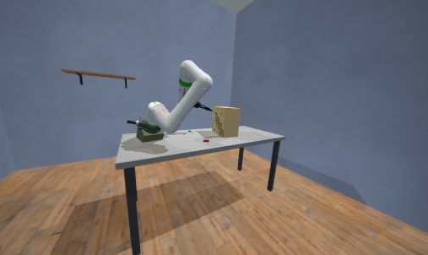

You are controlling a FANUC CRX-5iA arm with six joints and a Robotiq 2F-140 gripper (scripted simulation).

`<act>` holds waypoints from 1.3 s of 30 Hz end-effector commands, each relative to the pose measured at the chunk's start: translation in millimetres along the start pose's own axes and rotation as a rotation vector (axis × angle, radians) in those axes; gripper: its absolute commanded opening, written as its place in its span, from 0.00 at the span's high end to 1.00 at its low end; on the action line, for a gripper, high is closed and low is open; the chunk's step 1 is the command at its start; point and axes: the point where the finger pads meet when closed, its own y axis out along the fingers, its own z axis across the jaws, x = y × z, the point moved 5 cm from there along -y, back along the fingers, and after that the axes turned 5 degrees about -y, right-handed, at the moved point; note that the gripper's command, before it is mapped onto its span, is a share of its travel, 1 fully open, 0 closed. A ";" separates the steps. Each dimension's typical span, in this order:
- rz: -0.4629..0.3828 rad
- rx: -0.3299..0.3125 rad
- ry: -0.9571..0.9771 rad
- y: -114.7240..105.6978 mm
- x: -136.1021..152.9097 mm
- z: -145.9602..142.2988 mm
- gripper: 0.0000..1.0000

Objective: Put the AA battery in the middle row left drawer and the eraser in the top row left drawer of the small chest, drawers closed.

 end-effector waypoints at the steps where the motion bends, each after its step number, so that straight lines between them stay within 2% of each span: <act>1: 0.000 0.000 0.000 5.1 -2.1 0.0 0.80; 12: 0.000 0.000 0.000 12.3 -4.7 0.2 0.80; 37: 0.000 0.000 0.000 12.5 -4.8 0.3 0.80; 38: 0.000 0.000 0.000 12.5 -4.8 0.3 0.92; 39: 0.000 0.000 0.000 12.5 -4.8 0.3 0.92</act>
